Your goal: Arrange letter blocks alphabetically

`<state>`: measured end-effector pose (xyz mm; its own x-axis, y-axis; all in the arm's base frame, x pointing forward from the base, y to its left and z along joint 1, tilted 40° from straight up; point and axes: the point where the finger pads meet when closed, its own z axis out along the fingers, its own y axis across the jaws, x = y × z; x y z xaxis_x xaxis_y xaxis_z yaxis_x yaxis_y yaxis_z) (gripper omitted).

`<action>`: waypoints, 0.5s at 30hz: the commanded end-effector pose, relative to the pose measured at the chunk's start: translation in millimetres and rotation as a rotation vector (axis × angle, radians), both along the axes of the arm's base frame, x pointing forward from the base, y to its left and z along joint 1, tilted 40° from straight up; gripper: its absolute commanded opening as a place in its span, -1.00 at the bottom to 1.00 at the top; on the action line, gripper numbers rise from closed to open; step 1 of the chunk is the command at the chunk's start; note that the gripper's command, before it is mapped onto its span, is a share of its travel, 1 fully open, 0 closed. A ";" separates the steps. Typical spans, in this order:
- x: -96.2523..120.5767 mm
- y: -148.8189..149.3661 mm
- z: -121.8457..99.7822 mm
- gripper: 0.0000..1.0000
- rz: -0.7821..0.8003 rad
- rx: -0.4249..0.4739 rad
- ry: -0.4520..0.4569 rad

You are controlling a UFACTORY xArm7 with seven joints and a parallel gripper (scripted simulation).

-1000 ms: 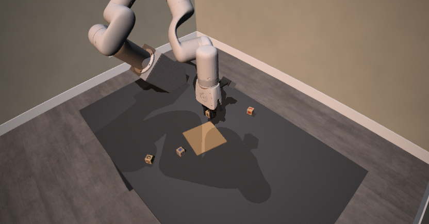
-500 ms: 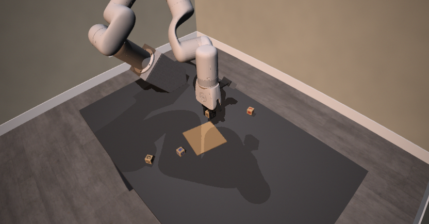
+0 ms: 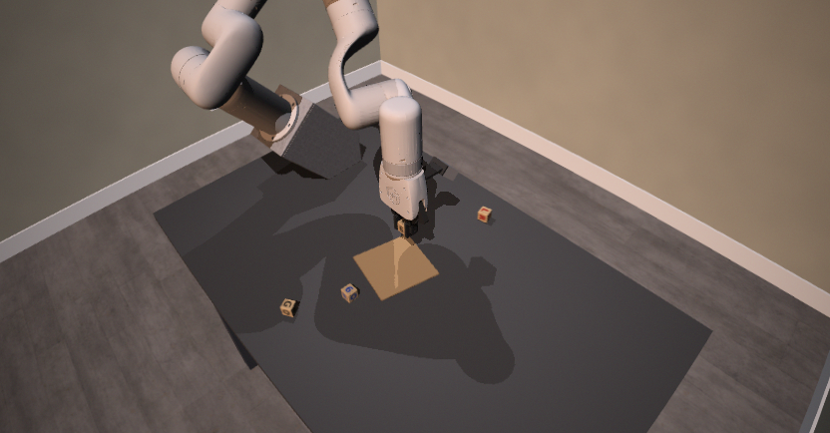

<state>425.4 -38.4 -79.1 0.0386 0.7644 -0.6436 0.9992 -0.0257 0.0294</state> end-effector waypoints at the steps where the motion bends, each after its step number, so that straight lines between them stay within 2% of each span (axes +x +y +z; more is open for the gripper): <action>1: 1.7 -9.7 -12.5 -0.57 0.002 0.002 -0.003; 8: 1.9 -31.6 -38.8 -0.57 0.002 0.002 -0.003; 15: 1.9 -42.2 -51.6 -0.57 0.002 0.002 -0.003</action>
